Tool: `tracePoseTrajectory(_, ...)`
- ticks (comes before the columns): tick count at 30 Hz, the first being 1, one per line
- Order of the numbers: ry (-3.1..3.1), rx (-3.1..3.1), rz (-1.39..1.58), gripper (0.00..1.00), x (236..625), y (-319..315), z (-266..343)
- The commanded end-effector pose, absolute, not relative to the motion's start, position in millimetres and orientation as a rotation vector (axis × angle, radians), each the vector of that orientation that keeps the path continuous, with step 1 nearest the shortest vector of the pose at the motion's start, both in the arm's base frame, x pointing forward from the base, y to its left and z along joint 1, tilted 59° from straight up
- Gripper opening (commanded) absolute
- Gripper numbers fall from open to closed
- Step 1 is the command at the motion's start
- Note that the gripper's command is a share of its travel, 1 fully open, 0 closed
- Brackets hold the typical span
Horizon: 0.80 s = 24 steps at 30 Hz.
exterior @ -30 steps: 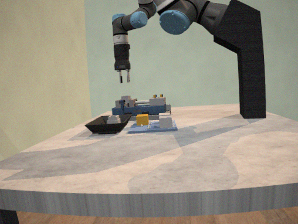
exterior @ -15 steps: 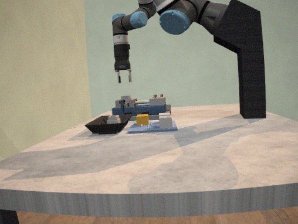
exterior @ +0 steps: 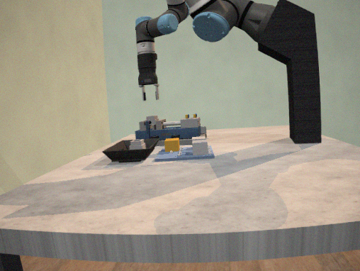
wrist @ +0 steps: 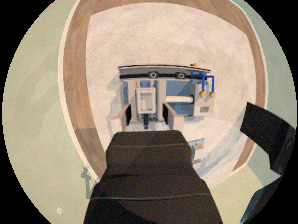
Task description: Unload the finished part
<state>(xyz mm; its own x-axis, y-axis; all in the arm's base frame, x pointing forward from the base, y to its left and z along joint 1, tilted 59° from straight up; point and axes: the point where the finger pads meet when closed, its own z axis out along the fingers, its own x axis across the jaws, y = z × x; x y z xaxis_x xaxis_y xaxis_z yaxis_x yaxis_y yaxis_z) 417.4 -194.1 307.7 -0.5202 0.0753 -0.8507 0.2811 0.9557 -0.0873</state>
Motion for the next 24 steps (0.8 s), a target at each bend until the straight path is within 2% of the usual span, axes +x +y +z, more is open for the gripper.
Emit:
tracePoseTrajectory(1,2.111,0.251,-0.263,1.0,418,-194,307)
tracePoseTrajectory(24,2.111,0.251,-0.263,1.0,439,-201,295)
